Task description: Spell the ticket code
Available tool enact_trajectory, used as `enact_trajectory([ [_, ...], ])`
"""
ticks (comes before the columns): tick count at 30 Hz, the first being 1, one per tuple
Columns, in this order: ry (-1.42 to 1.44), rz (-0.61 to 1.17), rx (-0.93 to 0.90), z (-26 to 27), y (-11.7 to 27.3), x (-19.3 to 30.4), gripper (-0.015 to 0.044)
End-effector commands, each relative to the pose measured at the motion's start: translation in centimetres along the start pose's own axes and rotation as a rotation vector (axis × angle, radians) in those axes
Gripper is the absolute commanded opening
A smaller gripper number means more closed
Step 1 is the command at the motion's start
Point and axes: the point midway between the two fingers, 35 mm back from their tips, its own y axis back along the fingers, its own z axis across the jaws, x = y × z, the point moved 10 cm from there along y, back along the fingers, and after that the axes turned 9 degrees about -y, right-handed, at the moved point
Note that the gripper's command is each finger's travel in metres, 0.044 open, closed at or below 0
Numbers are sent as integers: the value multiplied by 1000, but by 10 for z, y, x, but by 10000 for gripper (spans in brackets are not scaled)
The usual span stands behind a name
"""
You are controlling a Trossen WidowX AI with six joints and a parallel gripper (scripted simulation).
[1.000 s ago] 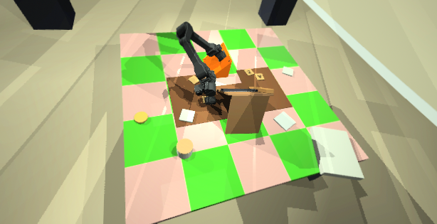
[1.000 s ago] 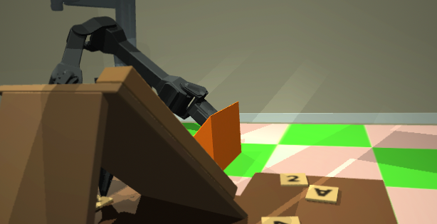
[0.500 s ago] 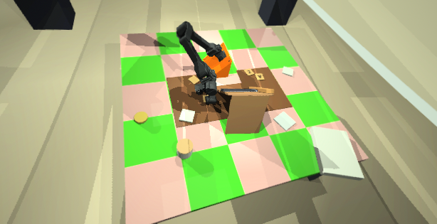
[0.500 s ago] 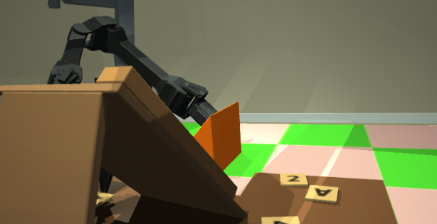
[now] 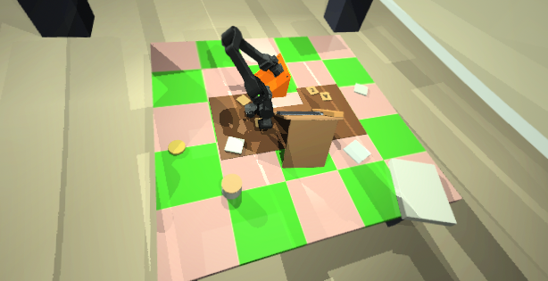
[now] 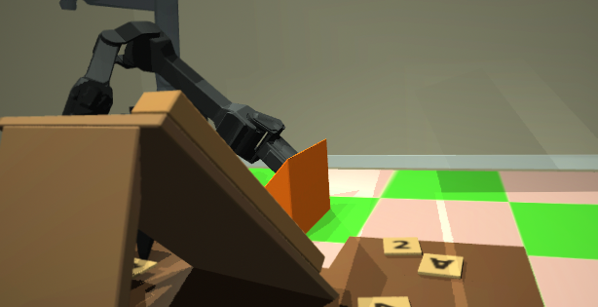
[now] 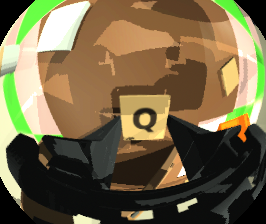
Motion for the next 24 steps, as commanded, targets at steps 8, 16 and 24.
enact_trajectory([
  [8, -6, -3, -3, 0, 6, 1, 0],
  [16, -6, -2, -3, -1, 10, 1, 0],
  [24, -6, -2, -3, -1, 14, 2, 0],
])
